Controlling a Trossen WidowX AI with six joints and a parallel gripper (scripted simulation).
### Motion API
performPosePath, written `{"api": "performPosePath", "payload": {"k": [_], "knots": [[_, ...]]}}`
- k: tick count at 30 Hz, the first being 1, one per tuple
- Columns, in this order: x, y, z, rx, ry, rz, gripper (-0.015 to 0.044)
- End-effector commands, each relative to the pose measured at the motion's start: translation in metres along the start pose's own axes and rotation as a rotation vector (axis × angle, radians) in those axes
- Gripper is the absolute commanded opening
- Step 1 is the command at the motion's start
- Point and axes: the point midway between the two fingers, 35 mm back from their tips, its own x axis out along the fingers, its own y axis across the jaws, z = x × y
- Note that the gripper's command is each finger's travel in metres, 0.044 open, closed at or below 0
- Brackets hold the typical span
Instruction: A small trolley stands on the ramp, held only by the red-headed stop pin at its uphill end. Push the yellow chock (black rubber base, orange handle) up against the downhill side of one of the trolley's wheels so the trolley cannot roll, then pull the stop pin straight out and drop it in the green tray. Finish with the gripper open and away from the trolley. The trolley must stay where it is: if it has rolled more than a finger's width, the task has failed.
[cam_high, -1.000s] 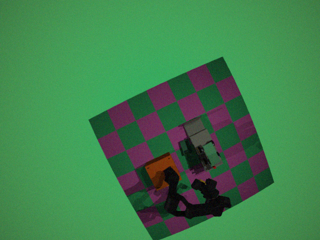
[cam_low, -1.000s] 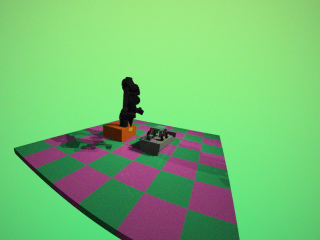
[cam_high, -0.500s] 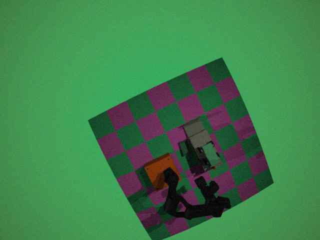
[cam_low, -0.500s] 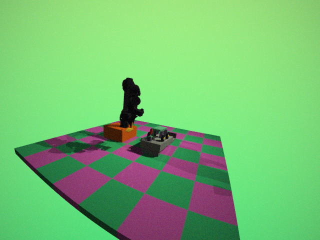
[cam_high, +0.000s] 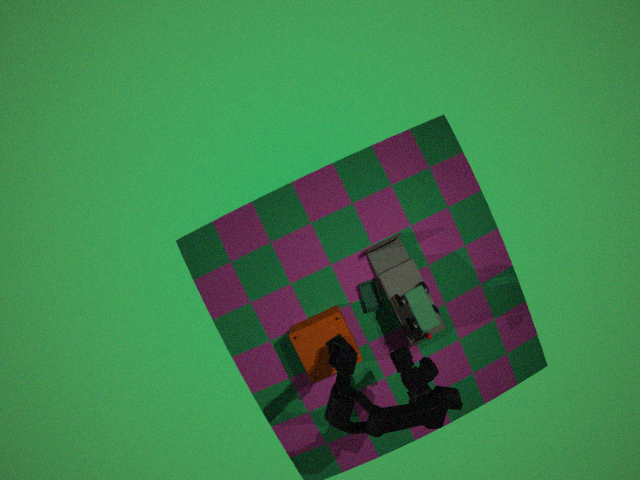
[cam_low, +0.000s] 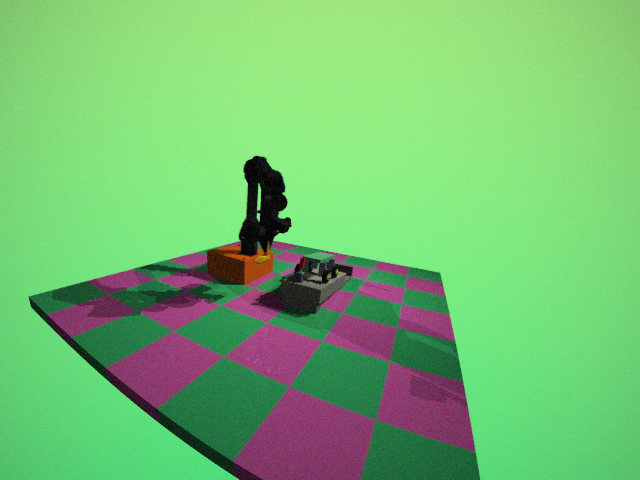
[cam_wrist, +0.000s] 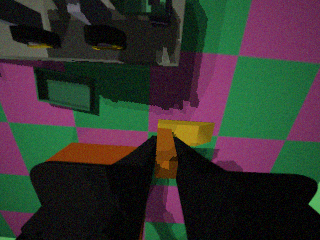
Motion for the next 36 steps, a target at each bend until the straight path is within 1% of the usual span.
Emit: {"api": "performPosePath", "payload": {"k": [1, 36], "knots": [[0.001, 0.016, 0.004, 0.002, -0.002, 0.001, 0.0], [0.009, 0.139, 0.034, 0.002, -0.006, 0.014, 0.0]]}}
